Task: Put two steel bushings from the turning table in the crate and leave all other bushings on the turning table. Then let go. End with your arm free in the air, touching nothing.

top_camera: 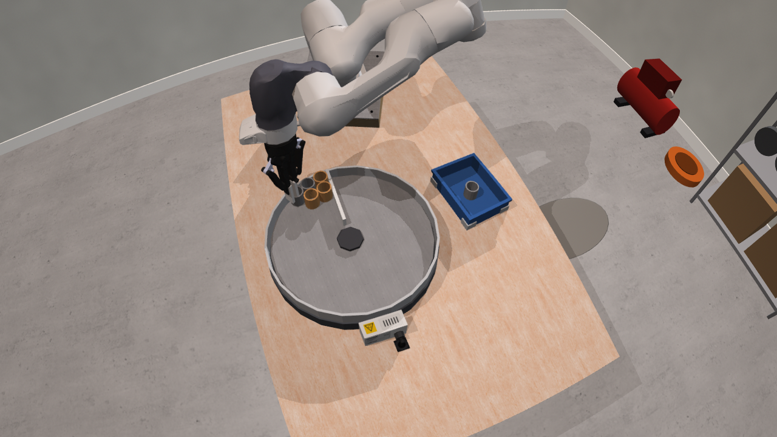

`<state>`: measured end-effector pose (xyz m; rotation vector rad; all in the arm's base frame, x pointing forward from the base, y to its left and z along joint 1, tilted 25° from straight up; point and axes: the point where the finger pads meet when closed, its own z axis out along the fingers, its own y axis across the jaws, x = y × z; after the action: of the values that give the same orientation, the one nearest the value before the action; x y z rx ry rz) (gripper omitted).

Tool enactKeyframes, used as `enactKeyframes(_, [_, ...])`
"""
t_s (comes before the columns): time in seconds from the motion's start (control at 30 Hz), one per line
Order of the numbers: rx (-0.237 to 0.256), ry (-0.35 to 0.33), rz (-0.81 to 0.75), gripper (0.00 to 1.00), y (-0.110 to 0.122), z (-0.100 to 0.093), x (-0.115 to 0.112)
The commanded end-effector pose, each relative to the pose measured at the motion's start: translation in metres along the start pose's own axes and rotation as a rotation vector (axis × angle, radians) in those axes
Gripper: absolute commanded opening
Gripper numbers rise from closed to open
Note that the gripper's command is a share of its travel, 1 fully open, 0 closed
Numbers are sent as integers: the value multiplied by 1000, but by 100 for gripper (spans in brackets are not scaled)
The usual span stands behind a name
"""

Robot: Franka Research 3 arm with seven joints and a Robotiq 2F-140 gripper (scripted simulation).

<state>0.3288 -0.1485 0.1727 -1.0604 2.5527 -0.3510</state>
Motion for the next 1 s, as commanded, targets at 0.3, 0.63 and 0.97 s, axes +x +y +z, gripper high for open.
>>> enactKeyframes(0.3, [-1, 0, -5, 0, 0, 1, 1])
enactKeyframes(0.63, [-1, 0, -5, 0, 0, 0, 1])
enactKeyframes(0.97, [-1, 0, -5, 0, 0, -33, 1])
